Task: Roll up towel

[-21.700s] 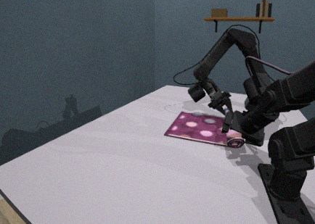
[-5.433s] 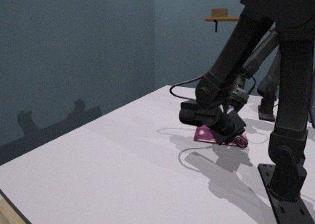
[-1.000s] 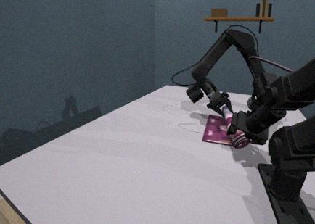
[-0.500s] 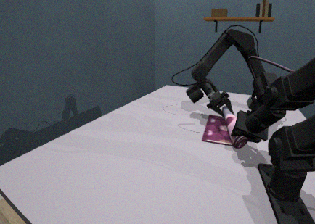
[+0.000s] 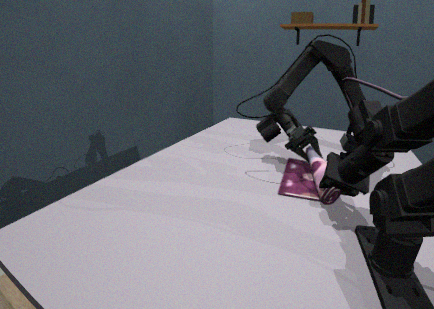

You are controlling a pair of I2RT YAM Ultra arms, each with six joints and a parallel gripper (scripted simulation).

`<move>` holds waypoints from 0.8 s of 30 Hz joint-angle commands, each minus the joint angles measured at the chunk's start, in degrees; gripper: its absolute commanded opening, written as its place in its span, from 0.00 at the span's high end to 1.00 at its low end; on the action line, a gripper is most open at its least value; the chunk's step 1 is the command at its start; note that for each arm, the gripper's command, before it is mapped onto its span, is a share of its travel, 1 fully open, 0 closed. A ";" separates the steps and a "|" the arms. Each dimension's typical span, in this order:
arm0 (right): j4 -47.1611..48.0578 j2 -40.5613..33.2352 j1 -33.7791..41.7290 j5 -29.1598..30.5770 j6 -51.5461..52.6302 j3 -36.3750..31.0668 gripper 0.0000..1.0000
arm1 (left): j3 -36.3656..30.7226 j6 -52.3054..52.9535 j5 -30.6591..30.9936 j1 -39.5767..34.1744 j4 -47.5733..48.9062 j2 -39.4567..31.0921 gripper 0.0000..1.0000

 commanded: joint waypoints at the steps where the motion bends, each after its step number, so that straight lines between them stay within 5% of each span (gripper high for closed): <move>1: -0.08 0.58 -0.71 -0.80 -0.50 0.65 0.63 | 2.02 -0.25 -0.31 0.27 1.41 0.54 0.66; 15: -2.43 -1.00 -0.70 -0.78 -0.50 1.40 0.15 | 2.02 -0.24 -0.30 0.27 1.46 0.58 0.66; 24: -7.70 -0.33 -3.43 1.00 -3.06 5.72 0.15 | 2.75 -0.01 3.66 3.20 0.50 0.67 0.66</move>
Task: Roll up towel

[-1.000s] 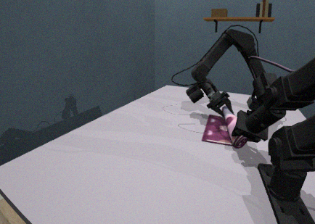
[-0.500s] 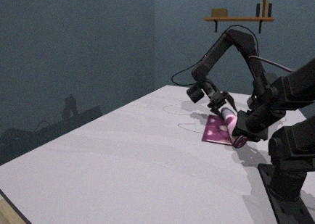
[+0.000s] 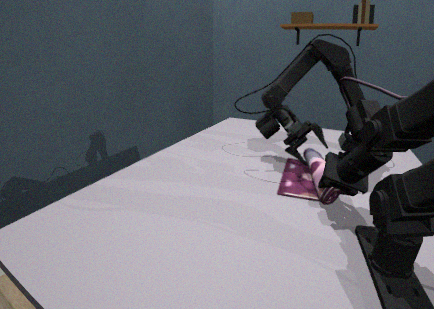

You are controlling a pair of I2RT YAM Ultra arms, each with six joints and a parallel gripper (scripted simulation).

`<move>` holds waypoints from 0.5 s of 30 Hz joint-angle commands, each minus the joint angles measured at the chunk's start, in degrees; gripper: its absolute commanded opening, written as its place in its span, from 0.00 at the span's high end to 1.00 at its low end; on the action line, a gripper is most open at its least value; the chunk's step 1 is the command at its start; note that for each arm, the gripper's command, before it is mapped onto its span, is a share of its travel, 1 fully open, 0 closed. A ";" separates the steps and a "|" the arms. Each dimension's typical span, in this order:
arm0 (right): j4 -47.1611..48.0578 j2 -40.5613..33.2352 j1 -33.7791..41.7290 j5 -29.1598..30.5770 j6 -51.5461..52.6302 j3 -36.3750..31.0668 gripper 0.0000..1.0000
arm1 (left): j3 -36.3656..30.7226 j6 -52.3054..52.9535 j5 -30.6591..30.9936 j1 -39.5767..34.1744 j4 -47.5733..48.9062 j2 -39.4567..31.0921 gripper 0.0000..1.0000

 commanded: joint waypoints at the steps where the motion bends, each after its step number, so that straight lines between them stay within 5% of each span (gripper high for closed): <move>1: -3.76 -0.13 -2.69 1.47 -2.51 4.15 0.15 | 2.88 0.02 3.48 2.46 0.08 0.74 0.66; 15: -6.78 -3.20 -7.41 3.61 -2.98 8.54 0.14 | 7.34 1.08 23.90 17.19 -4.45 5.34 0.66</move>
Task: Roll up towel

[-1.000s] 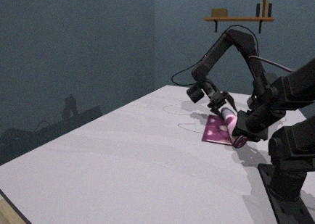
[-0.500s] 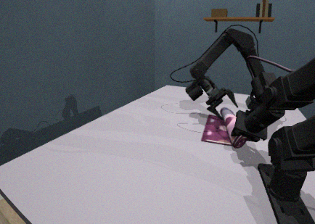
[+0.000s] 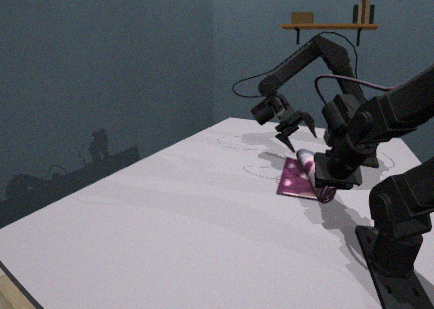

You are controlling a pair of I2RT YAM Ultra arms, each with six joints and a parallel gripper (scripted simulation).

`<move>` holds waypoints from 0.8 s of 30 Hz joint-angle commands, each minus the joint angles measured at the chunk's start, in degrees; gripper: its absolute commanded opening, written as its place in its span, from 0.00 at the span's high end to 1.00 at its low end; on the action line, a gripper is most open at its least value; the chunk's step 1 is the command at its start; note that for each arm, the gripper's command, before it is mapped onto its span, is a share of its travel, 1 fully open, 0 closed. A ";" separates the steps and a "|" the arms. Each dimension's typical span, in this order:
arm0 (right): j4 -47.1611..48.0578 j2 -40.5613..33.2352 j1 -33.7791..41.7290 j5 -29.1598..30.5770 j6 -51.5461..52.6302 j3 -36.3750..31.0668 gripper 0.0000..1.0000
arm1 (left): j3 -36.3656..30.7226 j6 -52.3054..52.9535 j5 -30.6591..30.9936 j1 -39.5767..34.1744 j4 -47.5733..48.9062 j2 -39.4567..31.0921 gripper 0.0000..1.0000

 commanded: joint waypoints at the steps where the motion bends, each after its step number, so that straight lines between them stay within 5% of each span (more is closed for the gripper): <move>1: -1.16 -1.87 -0.33 0.17 -1.11 1.20 0.14 | 3.69 0.89 9.29 4.18 -1.82 2.07 0.66; 5: -1.09 -2.64 0.58 0.44 -4.32 0.66 0.12 | 5.77 1.75 17.22 9.75 -3.75 5.76 0.66; 10: 8.43 -12.29 1.84 -0.23 -4.91 -7.99 0.10 | 8.62 3.48 26.69 16.14 -6.50 11.71 0.66; 12: 8.43 -12.29 1.84 -0.23 -4.91 -7.99 0.10 | 8.62 3.48 26.69 16.14 -6.50 11.71 0.66; 24: 37.10 -43.70 6.43 -1.33 -2.19 -34.03 0.06 | 15.66 10.16 43.47 26.09 -15.25 27.81 0.66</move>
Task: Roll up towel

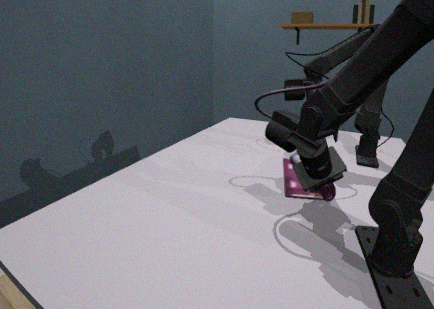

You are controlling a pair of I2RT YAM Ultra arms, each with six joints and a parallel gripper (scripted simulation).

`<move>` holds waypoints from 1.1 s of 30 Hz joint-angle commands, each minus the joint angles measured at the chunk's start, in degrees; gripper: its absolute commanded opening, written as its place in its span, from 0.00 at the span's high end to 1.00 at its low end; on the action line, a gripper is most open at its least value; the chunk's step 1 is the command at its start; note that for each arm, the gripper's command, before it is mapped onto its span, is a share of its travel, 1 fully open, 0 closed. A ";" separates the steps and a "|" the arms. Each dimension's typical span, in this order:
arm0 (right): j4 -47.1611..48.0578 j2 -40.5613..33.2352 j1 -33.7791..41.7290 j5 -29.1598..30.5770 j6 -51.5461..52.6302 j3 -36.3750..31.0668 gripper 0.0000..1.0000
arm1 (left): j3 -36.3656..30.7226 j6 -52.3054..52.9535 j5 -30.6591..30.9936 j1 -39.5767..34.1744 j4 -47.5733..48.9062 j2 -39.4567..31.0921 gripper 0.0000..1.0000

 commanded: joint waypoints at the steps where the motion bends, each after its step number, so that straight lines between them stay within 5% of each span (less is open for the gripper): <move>1: 12.56 -8.13 1.75 -0.92 1.79 -6.13 0.05 | 3.47 3.69 7.61 1.84 -4.53 3.39 0.66; 13: 25.71 -21.31 4.98 1.51 7.42 -17.24 0.02 | 7.08 8.86 12.52 4.18 -10.71 10.85 0.66; 25: 22.03 -12.96 2.06 -1.08 -1.12 -10.18 0.02 | 6.16 9.80 12.60 4.26 -8.12 13.55 0.66; 33: 29.13 -11.61 2.20 -0.90 -0.81 -16.04 0.02 | 6.18 9.84 12.61 4.26 -8.15 13.58 0.66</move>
